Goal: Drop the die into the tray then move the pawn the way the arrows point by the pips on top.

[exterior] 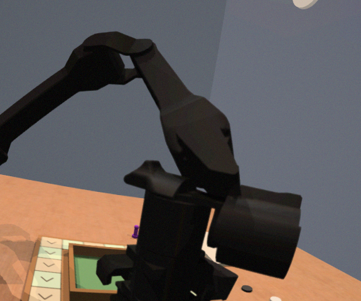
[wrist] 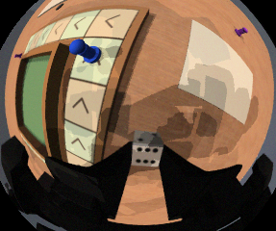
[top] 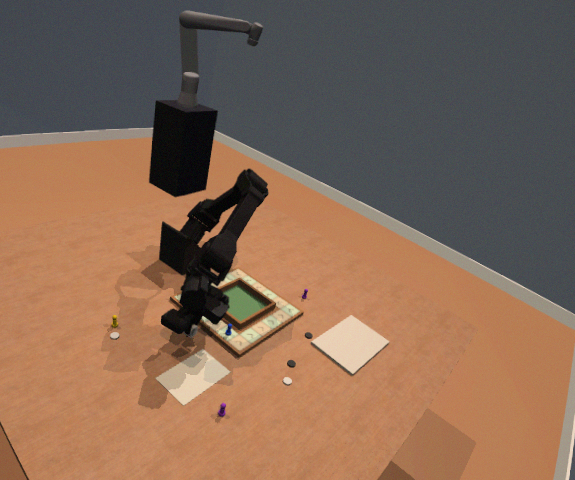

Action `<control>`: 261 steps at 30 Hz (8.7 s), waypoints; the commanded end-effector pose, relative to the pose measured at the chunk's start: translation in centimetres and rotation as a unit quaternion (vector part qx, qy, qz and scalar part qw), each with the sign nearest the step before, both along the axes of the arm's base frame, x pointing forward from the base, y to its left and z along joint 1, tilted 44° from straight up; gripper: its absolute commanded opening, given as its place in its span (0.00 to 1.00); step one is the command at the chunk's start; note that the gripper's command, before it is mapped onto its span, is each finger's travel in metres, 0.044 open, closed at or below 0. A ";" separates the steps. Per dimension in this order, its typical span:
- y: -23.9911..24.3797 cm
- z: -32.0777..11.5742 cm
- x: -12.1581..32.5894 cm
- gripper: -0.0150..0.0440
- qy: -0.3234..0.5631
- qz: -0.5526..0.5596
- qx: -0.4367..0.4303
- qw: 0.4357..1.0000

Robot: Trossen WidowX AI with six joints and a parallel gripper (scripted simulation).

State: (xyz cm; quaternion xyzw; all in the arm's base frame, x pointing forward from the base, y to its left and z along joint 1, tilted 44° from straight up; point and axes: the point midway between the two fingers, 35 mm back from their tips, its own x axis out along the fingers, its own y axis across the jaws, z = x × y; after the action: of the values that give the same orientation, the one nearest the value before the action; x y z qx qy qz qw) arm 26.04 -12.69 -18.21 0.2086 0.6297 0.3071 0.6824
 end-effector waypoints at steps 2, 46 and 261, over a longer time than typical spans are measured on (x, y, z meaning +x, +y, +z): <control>-0.4 0.1 0.2 0.25 0.002 -0.011 -0.004 1.000; -3.1 12.7 1.6 0.25 0.208 -0.227 0.001 0.952; 1.7 7.9 7.9 0.25 0.231 -0.251 0.008 0.940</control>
State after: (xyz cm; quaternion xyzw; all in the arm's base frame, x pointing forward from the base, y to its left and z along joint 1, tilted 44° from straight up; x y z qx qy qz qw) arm 33.52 -9.51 -11.45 0.4330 0.6991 0.0761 0.5639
